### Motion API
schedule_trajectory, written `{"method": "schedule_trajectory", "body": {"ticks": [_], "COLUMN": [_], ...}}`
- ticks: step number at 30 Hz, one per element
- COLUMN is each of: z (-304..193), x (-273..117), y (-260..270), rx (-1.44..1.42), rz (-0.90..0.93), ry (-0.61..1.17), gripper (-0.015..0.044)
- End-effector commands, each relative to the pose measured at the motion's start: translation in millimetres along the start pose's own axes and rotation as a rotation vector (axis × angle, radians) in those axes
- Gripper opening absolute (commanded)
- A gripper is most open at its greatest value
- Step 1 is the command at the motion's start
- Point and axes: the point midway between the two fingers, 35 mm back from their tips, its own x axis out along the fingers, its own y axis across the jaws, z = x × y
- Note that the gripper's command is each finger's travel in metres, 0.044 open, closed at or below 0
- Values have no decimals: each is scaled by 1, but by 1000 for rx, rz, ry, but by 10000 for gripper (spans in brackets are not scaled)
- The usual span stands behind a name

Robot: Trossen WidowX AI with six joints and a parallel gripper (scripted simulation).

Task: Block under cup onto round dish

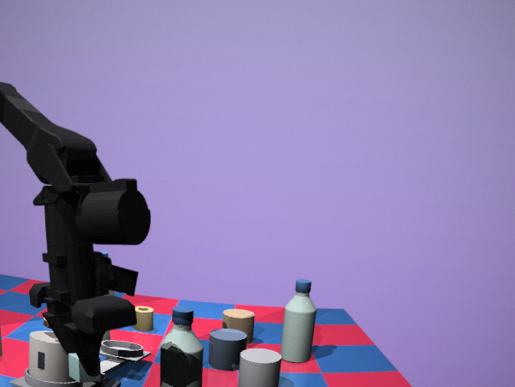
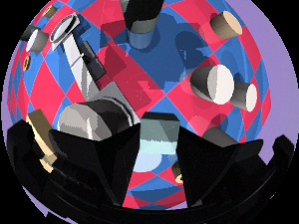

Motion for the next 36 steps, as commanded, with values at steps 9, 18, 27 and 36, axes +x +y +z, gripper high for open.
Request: {"method": "schedule_trajectory", "body": {"ticks": [9,18,27,36], "z": [-108,-140,-142,-143], "x": [26,38,73,82], "y": [5,13,19,19], "rx": [-24,-29,-29,-29], "rz": [98,129,130,130], "ry": [57,64,64,64], "gripper": [0,0,0,0]}}
